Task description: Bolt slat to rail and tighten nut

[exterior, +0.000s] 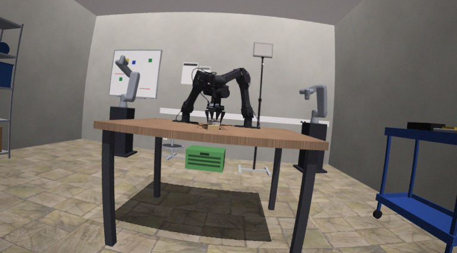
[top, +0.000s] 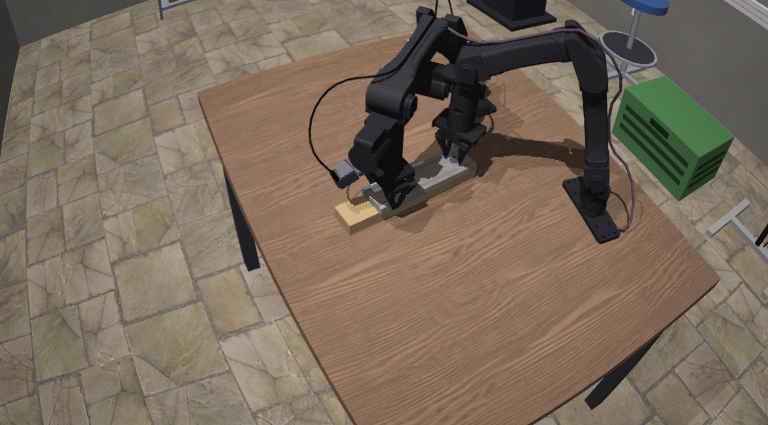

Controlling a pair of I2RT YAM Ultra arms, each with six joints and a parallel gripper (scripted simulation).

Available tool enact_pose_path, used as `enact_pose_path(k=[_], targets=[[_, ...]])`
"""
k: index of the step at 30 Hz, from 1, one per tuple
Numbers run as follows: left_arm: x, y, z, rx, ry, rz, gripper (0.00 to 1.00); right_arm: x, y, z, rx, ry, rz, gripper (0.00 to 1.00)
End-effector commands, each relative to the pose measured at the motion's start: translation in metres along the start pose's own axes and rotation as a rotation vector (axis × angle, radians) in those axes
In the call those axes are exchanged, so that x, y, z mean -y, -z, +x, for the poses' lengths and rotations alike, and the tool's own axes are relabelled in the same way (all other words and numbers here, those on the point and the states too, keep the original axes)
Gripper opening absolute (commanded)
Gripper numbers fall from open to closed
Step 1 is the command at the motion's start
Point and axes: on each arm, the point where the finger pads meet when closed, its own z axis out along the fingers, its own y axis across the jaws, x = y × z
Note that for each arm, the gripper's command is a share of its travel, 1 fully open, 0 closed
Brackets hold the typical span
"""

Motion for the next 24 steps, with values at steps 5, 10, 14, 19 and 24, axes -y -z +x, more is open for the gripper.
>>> enact_pose_path(k=[5, 10, 14, 19, 24], targets=[[-0.0016, 0.0033, 0.0004, -0.002, 0.000, -0.010, 0.34, -0.0009, 0.0057, -0.0017, 0.013, 0.000, -0.007, 0.72], [-0.0016, 0.0033, 0.0004, -0.002, 0.000, -0.010, 0.34, -0.0009, 0.0057, -0.0017, 0.013, 0.000, -0.007, 0.72], [-0.0016, 0.0033, 0.0004, -0.002, 0.000, -0.010, 0.34, -0.0009, 0.0057, -0.0017, 0.013, 0.000, -0.007, 0.72], [-0.0018, 0.0039, 0.0004, -0.001, 0.062, -0.008, 0.34, -0.0009, 0.0057, -0.0017, 0.013, 0.000, -0.007, 0.72], [-0.0020, 0.0040, 0.0000, 0.004, 0.297, 0.001, 0.34, -0.0009, 0.0057, -0.0017, 0.013, 0.000, -0.007, 0.72]])
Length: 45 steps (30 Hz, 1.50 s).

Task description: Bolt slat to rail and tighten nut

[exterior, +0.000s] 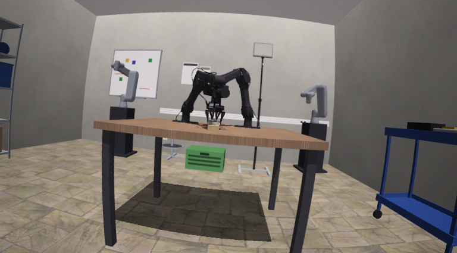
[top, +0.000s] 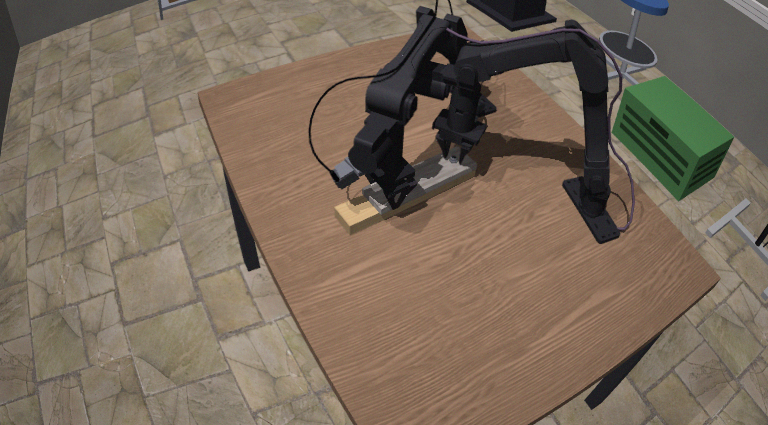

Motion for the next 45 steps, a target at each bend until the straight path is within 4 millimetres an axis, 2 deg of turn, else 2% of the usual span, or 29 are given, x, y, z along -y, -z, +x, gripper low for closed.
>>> enact_pose_path(k=[1, 14, 16, 17, 31, 33, 34, 45], targets=[[-0.0019, 0.0037, -0.0004, 0.005, 0.244, 0.003, 0.34, -0.0009, 0.0057, -0.0017, 0.013, 0.000, -0.007, 0.72], [-0.0022, 0.0054, -0.0015, 0.005, 0.875, 0.007, 0.34, -0.0009, 0.0057, -0.0017, 0.013, 0.000, -0.007, 0.72], [-0.0022, 0.0054, -0.0015, 0.005, 0.875, 0.007, 0.34, -0.0009, 0.0057, -0.0017, 0.013, 0.000, -0.007, 0.72], [-0.0022, 0.0055, -0.0015, 0.004, 0.993, 0.010, 0.34, -0.0009, 0.0057, -0.0017, 0.013, 0.000, -0.007, 0.72], [-0.0022, 0.0070, -0.0016, -0.007, 1.641, 0.025, 0.34, -0.0009, 0.0057, -0.0017, 0.013, 0.000, -0.007, 0.72], [-0.0022, 0.0070, -0.0016, -0.007, 1.641, 0.025, 0.34, -0.0009, 0.0057, -0.0017, 0.013, 0.000, -0.007, 0.72], [-0.0022, 0.0071, -0.0016, -0.009, 1.759, 0.028, 0.34, -0.0009, 0.0057, -0.0017, 0.013, 0.000, -0.007, 0.72], [-0.0019, 0.0082, -0.0002, -0.024, 2.262, 0.028, 0.34, -0.0009, 0.0057, -0.0017, 0.013, 0.000, -0.007, 0.72]])
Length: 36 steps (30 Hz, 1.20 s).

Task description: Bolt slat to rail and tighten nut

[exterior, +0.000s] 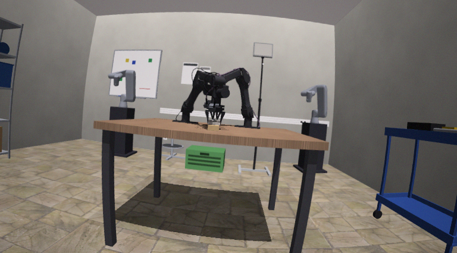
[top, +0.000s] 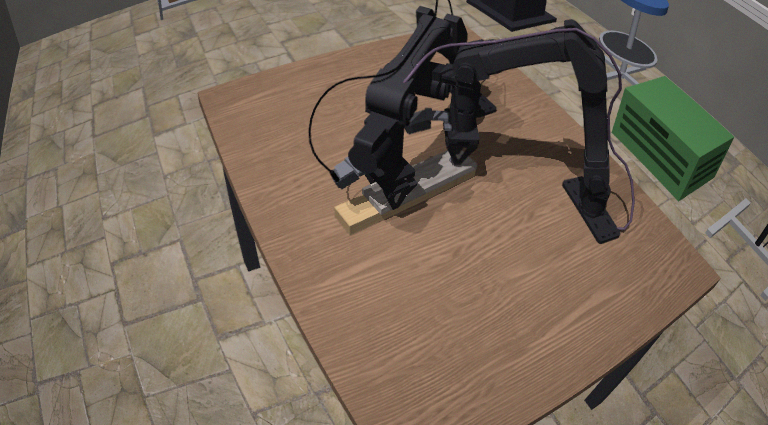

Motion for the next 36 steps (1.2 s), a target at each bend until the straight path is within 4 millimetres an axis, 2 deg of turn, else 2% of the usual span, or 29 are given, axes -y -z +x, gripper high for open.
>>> enact_pose_path(k=[1, 3, 5, 6, 17, 36], targets=[[0.0015, 0.0064, -0.0080, 0.009, 0.279, 0.004, 0.34, -0.0009, 0.0057, -0.0017, 0.013, 0.000, -0.007, 0.72], [0.0015, 0.0066, -0.0080, 0.008, 0.371, 0.004, 0.34, -0.0009, 0.0057, -0.0017, 0.013, 0.000, -0.007, 0.72], [0.0015, 0.0066, -0.0080, 0.008, 0.371, 0.004, 0.34, -0.0009, 0.0057, -0.0017, 0.013, 0.000, -0.007, 0.72], [0.0015, 0.0067, -0.0080, 0.007, 0.487, 0.005, 0.34, -0.0009, 0.0057, -0.0017, 0.013, 0.000, -0.007, 0.72], [0.0016, 0.0073, -0.0078, 0.001, 0.987, 0.003, 0.34, -0.0009, 0.0057, -0.0017, 0.013, 0.000, -0.007, 0.72], [0.0017, 0.0074, -0.0082, 0.002, 0.993, 0.003, 0.34, -0.0009, 0.0057, -0.0017, 0.013, 0.000, -0.007, 0.72]])
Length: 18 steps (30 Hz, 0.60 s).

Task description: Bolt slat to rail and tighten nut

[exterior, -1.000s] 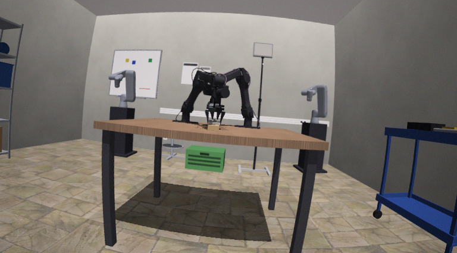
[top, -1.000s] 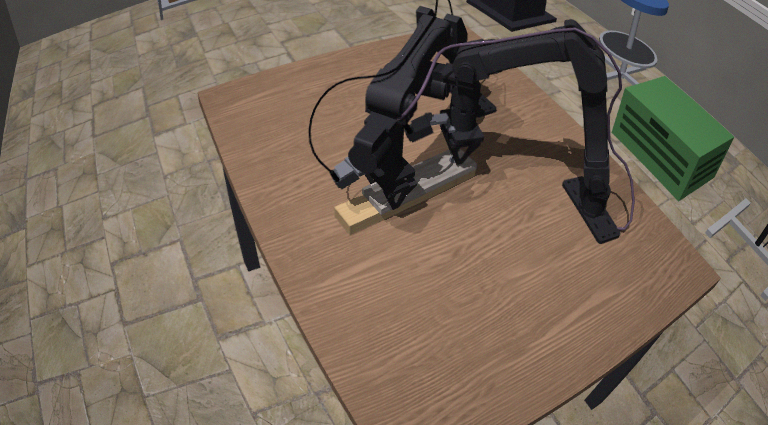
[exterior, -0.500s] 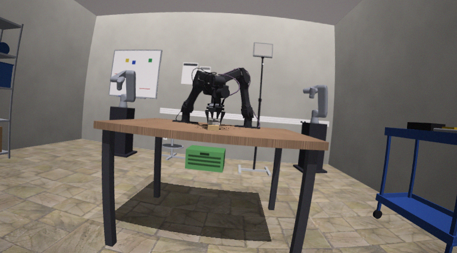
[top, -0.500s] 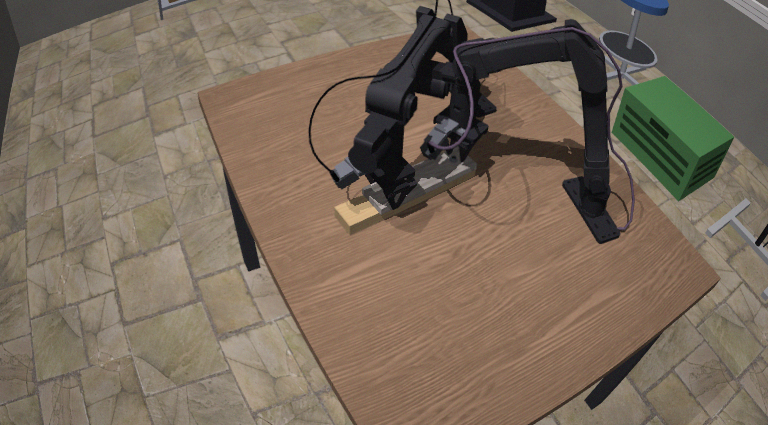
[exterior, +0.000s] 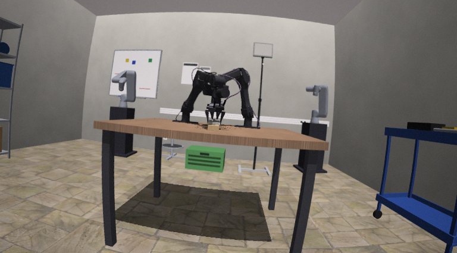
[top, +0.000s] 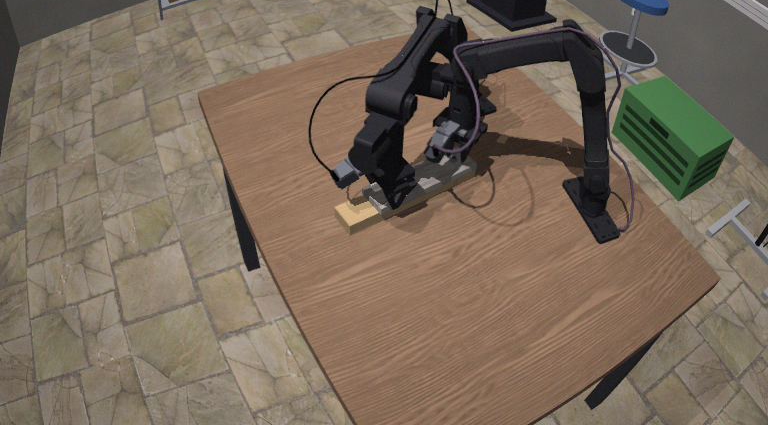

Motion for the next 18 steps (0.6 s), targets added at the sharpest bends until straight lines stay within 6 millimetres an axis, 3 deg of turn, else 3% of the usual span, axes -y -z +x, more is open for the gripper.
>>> enact_pose_path(k=[1, 18], targets=[[0.0062, 0.0066, -0.0044, 0.012, 0.013, 0.012, 0.34, -0.0009, 0.0057, -0.0017, 0.013, 0.000, -0.007, 0.72], [0.0059, 0.0013, -0.0043, 0.013, 0.009, 0.013, 0.34, -0.0009, 0.0057, -0.0017, 0.013, 0.000, -0.007, 0.72]])
